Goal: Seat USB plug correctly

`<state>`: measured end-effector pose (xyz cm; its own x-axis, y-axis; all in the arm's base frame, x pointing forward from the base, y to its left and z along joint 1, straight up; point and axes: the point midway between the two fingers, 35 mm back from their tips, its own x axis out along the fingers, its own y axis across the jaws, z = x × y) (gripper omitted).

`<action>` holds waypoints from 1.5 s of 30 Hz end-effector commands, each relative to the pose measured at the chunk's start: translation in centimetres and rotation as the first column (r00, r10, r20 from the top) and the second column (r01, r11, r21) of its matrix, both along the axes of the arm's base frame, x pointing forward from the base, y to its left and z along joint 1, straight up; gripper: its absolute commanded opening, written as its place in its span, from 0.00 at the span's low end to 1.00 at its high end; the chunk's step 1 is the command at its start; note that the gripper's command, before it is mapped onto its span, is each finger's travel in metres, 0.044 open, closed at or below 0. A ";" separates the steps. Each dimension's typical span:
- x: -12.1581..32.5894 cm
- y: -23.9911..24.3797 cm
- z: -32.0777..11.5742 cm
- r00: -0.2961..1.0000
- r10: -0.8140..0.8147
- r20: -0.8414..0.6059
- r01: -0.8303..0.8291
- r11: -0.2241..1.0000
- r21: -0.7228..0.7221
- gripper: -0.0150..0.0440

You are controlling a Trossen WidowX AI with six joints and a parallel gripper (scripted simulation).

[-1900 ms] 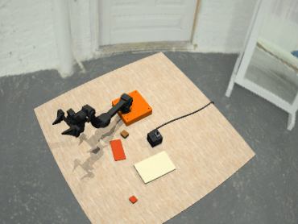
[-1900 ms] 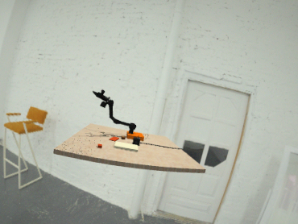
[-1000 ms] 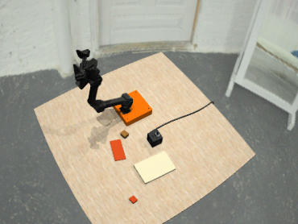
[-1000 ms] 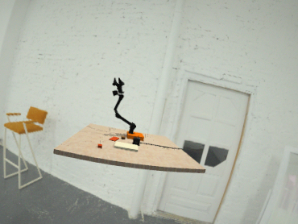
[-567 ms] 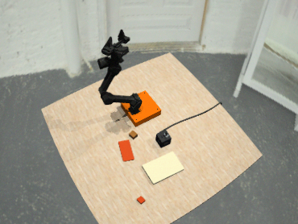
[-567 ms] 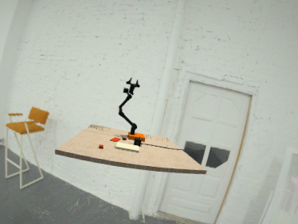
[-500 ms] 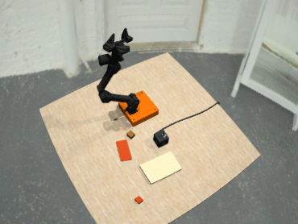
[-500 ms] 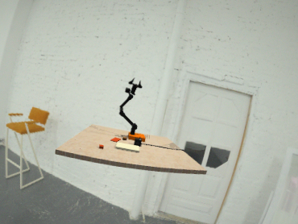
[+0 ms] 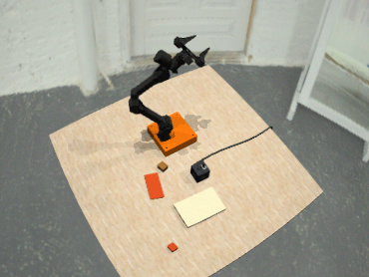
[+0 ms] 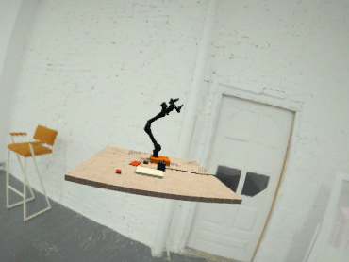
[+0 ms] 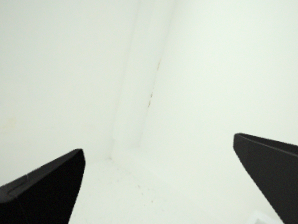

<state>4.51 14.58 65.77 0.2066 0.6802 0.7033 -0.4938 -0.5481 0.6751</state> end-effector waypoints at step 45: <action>26.2 -3.3 -51.1 0.595 0.802 -0.050 0.620 -0.498 -0.607 1.00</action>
